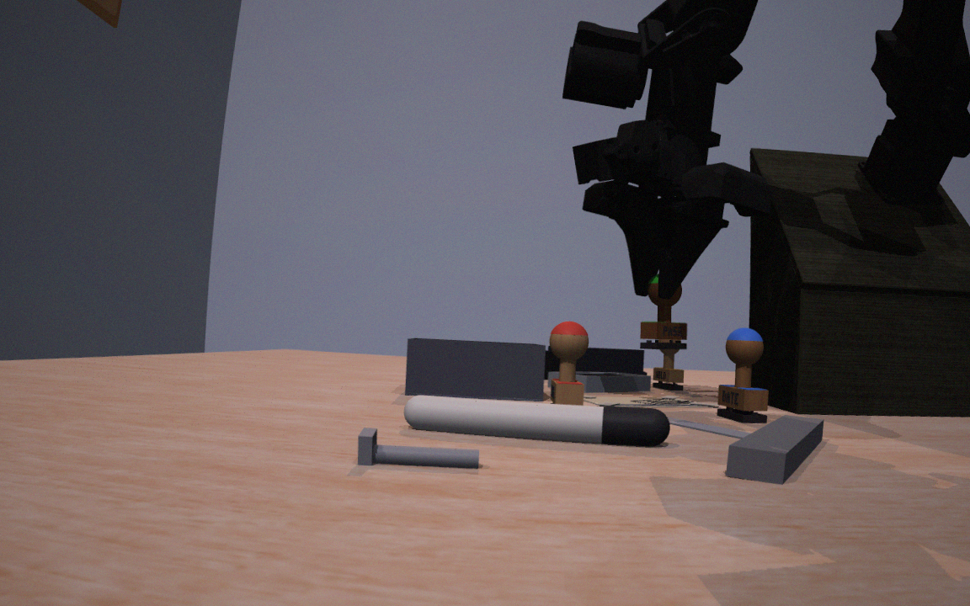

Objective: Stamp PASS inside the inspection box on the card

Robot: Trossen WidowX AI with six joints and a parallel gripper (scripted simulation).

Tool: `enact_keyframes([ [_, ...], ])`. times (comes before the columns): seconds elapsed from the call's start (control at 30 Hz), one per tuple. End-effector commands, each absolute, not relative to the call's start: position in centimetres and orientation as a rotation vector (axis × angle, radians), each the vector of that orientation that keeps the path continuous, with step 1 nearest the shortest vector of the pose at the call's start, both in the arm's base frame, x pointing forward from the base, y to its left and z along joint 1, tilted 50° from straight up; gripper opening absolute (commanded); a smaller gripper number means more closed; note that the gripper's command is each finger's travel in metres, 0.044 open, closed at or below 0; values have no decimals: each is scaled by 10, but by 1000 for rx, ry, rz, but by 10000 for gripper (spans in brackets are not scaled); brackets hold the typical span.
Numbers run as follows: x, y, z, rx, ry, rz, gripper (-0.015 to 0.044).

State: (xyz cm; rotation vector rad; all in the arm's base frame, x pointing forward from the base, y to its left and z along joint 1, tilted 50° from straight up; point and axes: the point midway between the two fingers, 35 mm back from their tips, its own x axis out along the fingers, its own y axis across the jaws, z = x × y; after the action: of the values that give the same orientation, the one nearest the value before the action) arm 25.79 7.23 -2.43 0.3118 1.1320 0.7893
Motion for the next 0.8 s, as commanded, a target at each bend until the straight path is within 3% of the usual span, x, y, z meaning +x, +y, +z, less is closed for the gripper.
enact_keyframes([
  [0.0, 259, 68, -19, 309, 1123, 792, 0],
  [0.4, 257, 56, -7, 312, 1120, 794, 0],
  [0.77, 297, 40, -14, 309, 1118, 794, 0],
])
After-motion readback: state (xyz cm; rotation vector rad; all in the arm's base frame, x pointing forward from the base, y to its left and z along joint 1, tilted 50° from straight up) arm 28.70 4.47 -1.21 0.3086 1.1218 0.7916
